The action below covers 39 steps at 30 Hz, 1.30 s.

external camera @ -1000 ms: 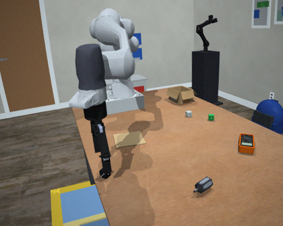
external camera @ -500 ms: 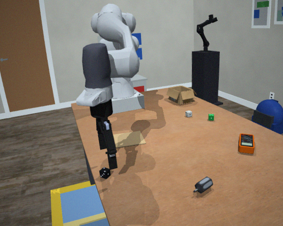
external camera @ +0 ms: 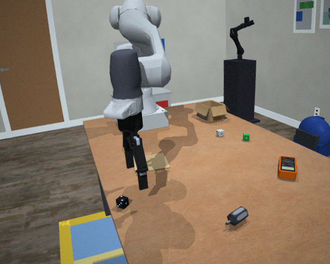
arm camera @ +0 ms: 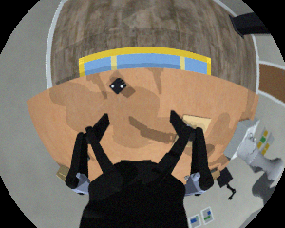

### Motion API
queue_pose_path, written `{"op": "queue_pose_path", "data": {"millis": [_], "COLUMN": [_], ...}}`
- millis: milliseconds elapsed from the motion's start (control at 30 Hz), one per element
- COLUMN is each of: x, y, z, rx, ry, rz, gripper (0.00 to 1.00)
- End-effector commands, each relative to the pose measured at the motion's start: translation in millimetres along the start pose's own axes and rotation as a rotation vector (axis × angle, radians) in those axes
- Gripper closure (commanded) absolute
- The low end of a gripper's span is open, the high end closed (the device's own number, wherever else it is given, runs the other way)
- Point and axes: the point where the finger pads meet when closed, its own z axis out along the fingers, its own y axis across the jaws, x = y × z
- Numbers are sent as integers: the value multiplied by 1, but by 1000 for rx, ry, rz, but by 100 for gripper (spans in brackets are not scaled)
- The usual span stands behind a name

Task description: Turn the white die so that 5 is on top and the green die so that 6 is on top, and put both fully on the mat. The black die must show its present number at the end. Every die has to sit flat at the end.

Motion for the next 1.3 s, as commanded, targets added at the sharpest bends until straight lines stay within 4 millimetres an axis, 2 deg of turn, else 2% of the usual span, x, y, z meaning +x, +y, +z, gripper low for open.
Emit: {"op": "queue_pose_path", "data": {"millis": [0, 167, 233, 467, 733, 800, 1033, 1267], "x": [-13, -39, -39, -82, -141, -141, -202, -272], "y": [1, 17, 17, 42, 78, 78, 113, 155], "z": [-2, -1, -1, 0, 1, 1, 3, 4], "rx": [24, 24, 24, 24, 24, 24, 24, 24], "ry": [10, 10, 10, 10, 10, 10, 10, 10], "rz": [19, 19, 19, 19, 19, 19, 19, 19], "gripper": [0, 0, 0, 0, 0, 0, 0, 0]}}
